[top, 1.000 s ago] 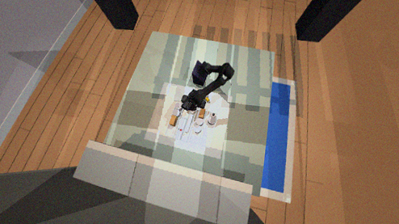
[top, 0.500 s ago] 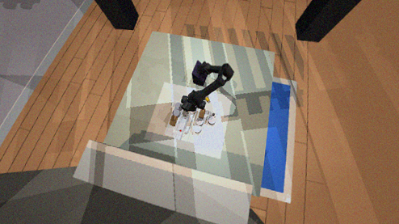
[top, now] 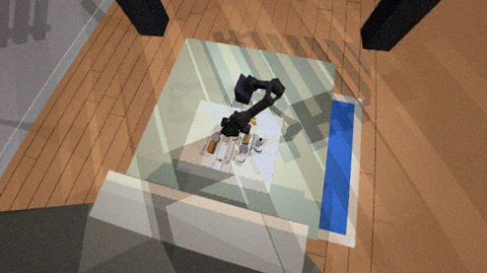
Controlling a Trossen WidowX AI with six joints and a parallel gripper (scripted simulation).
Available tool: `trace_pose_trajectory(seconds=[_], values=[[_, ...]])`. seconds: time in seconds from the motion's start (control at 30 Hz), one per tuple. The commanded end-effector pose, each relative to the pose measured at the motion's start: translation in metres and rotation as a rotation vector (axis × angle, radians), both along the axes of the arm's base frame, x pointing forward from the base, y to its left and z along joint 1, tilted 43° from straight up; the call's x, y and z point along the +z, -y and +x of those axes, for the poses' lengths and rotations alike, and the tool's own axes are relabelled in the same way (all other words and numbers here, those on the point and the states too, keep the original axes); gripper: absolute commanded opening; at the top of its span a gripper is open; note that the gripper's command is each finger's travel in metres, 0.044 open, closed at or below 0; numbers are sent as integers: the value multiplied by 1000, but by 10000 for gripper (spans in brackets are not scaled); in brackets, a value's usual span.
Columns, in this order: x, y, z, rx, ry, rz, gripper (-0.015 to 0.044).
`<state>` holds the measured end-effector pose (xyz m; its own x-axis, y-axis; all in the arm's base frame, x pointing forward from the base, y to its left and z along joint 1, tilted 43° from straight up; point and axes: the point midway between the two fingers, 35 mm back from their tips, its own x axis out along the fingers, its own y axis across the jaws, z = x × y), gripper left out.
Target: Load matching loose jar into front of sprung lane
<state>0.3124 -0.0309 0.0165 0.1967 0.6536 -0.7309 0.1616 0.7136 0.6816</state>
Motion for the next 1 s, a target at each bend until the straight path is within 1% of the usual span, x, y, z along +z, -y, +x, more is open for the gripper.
trace_pose_trajectory(seconds=[0.0, 0.97], values=[[5, 4, 10, -4, 28, -7, 0], [9, 8, 22, -4, 28, -7, 0]])
